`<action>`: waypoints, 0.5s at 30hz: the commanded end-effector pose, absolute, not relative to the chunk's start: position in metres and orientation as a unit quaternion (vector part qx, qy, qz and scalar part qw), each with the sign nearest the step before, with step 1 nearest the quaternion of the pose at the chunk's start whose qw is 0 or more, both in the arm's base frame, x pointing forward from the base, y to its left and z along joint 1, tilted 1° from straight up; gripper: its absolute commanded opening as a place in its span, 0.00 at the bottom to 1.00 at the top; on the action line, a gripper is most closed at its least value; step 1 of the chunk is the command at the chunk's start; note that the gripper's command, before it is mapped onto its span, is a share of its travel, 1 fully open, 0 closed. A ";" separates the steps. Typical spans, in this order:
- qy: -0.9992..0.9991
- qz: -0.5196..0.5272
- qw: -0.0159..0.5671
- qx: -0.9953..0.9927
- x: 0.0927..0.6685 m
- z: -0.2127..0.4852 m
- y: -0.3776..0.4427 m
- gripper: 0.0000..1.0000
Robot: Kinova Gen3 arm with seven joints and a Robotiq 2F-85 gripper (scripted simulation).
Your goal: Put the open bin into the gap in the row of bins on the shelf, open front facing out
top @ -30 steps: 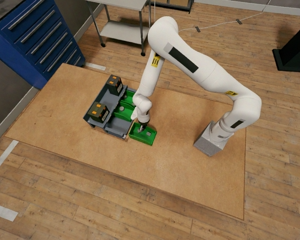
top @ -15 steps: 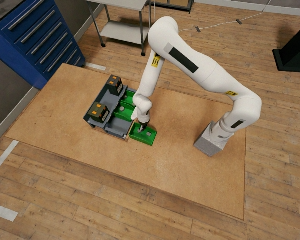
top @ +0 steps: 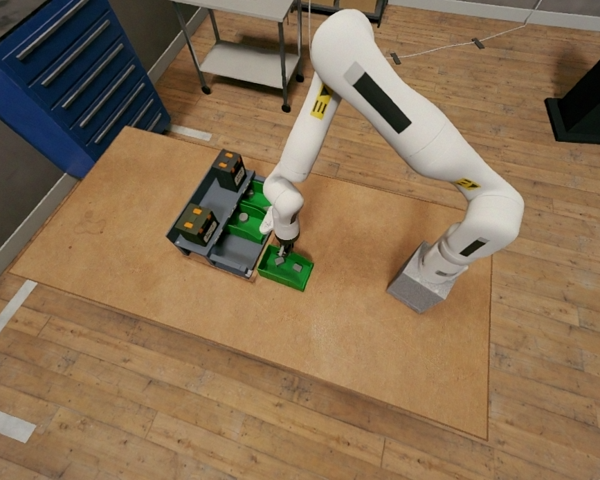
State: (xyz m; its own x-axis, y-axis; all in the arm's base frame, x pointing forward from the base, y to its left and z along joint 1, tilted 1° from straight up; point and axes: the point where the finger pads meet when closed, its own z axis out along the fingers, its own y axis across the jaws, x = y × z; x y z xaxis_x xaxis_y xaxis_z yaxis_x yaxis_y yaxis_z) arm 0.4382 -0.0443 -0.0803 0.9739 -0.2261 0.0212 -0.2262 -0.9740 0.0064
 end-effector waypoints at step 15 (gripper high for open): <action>-0.114 0.011 0.005 0.993 0.438 -0.024 -0.044 0.35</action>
State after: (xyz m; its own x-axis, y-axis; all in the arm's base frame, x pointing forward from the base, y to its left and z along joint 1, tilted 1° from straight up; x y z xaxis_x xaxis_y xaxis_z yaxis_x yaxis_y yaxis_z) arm 0.4369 -0.0426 -0.0261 0.9743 -0.2244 0.0198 -0.2245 -0.9745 0.0056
